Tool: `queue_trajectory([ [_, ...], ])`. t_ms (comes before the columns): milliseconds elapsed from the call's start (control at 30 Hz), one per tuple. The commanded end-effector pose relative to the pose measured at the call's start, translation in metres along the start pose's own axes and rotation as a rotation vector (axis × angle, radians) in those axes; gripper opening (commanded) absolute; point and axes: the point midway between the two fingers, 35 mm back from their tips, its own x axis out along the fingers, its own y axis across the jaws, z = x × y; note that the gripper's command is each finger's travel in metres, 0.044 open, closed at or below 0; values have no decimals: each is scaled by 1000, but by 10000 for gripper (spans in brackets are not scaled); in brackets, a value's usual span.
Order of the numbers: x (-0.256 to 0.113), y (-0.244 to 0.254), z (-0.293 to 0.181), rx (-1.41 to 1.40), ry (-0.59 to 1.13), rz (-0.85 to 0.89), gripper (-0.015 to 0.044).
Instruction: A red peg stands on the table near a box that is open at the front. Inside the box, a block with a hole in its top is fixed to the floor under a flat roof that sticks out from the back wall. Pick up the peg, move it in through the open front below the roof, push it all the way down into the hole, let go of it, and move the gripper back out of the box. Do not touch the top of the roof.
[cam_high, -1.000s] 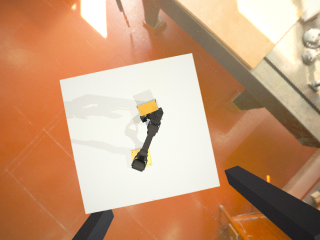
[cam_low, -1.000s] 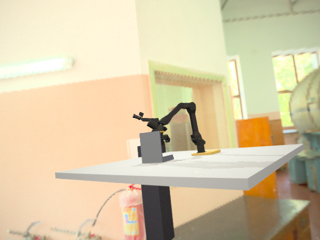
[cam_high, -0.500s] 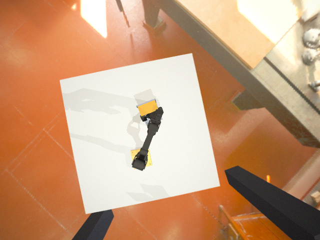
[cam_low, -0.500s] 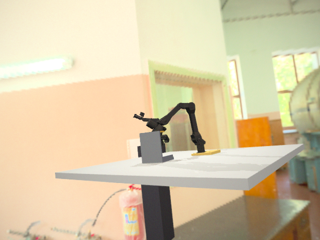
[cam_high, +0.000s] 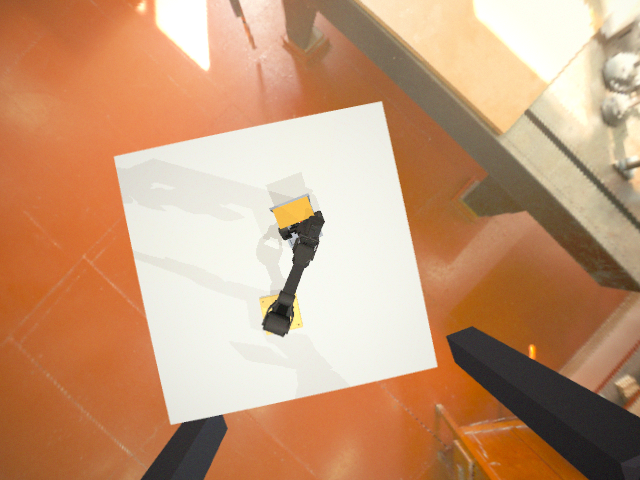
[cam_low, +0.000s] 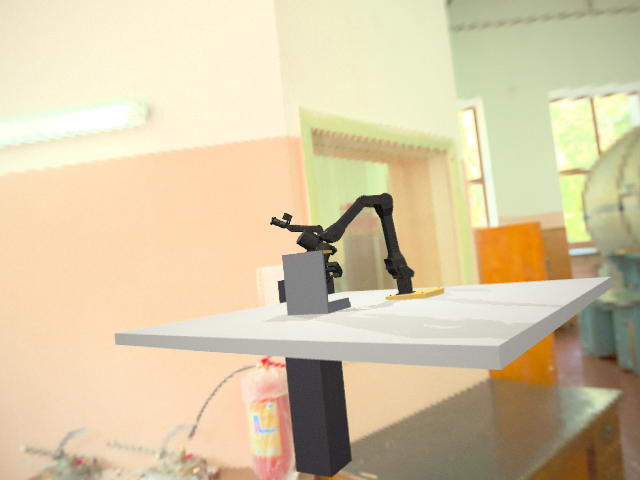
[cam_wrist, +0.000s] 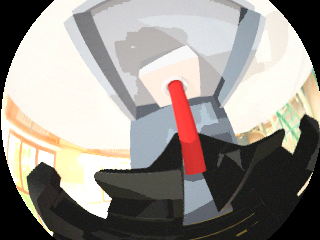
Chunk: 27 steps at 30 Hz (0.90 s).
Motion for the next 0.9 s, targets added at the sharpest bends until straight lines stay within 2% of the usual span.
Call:
queue_trajectory([
  [0,4,0,4,4,-1,2,0],
  [867,19,0,18,4,-1,2,0],
])
